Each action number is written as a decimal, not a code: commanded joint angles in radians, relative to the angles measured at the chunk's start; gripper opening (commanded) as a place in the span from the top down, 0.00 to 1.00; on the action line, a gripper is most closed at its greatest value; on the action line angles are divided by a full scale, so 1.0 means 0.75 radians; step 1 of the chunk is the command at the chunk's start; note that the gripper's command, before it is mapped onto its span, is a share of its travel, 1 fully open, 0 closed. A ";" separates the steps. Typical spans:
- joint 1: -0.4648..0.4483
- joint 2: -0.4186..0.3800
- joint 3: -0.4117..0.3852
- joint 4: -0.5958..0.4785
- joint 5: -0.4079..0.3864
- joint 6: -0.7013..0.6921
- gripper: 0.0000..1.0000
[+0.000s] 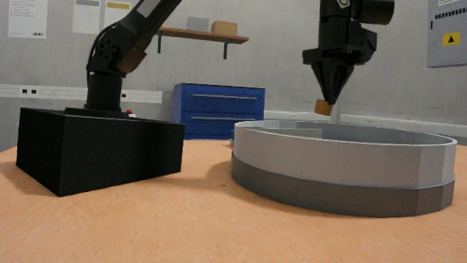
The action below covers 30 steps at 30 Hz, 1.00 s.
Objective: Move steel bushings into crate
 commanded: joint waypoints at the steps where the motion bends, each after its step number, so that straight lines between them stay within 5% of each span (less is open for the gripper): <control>1: 0.048 0.059 0.138 -0.053 -0.018 0.065 1.00; 9: 0.116 0.222 0.424 -0.168 -0.009 0.133 1.00; 16: 0.136 0.295 0.554 -0.231 -0.005 0.153 1.00; 30: 0.128 0.306 0.625 -0.269 -0.004 0.156 1.00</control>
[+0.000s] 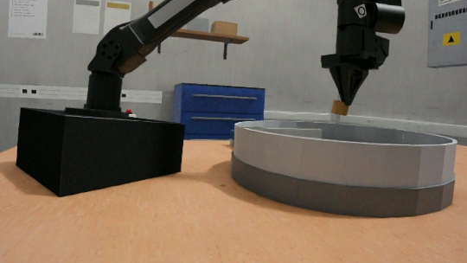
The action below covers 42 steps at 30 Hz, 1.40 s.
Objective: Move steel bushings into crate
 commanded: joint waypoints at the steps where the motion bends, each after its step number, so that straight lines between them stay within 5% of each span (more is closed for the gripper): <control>1: -0.003 -0.016 0.051 -0.016 -0.004 0.007 1.00; 32: -0.001 -0.027 0.041 0.026 -0.004 0.008 1.00; 37: 0.017 -0.040 -0.121 0.124 -0.003 0.016 1.00; 42: 0.017 -0.054 -0.096 0.148 -0.004 0.014 1.00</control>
